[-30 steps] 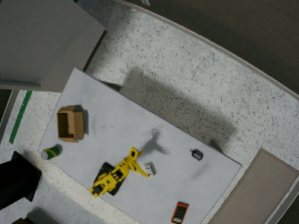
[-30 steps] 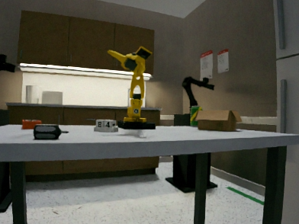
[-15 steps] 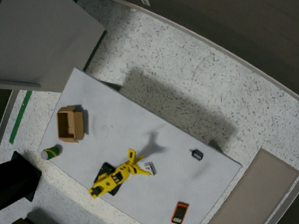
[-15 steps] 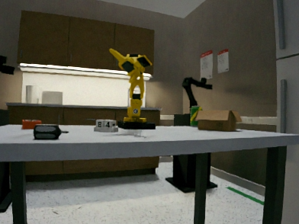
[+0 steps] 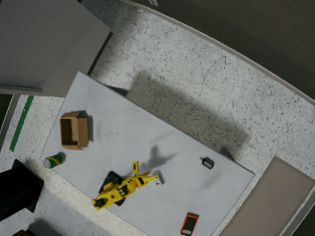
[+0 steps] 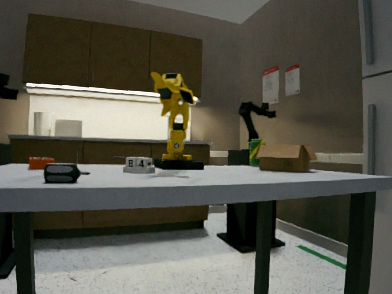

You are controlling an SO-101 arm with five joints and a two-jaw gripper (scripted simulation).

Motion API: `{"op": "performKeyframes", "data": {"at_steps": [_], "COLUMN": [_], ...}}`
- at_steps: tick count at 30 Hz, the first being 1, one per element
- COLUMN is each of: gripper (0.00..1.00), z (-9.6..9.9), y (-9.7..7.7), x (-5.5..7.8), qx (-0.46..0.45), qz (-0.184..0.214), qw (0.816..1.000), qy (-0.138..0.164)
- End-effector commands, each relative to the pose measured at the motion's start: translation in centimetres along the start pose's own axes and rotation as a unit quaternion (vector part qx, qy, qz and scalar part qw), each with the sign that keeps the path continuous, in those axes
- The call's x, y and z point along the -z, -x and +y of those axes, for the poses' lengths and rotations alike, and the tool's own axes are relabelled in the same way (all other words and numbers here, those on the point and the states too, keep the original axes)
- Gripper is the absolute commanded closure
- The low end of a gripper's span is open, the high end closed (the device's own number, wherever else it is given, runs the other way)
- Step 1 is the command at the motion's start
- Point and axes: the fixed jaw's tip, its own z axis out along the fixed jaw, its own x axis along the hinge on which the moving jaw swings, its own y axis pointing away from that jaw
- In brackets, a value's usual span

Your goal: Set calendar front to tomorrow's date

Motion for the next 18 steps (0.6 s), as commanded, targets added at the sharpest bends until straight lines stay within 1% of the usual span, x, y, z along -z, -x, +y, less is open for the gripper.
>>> {"op": "performKeyframes", "data": {"at_steps": [1,7,11,16,18], "gripper": [0.28,0.34,0.37,0.42,0.42], "z": [0.7,2.1,2.9,4.1,4.1], "y": [-0.6,-1.9,-2.7,-3.6,-3.6], "x": [0.2,0.6,0.8,1.1,1.1], "qx": [0.039,0.150,0.223,0.310,0.310], "qz": [0.006,0.016,0.018,0.016,0.016], "qw": [0.999,0.988,0.973,0.947,0.947], "qy": [0.008,0.035,0.055,0.080,0.080]}}
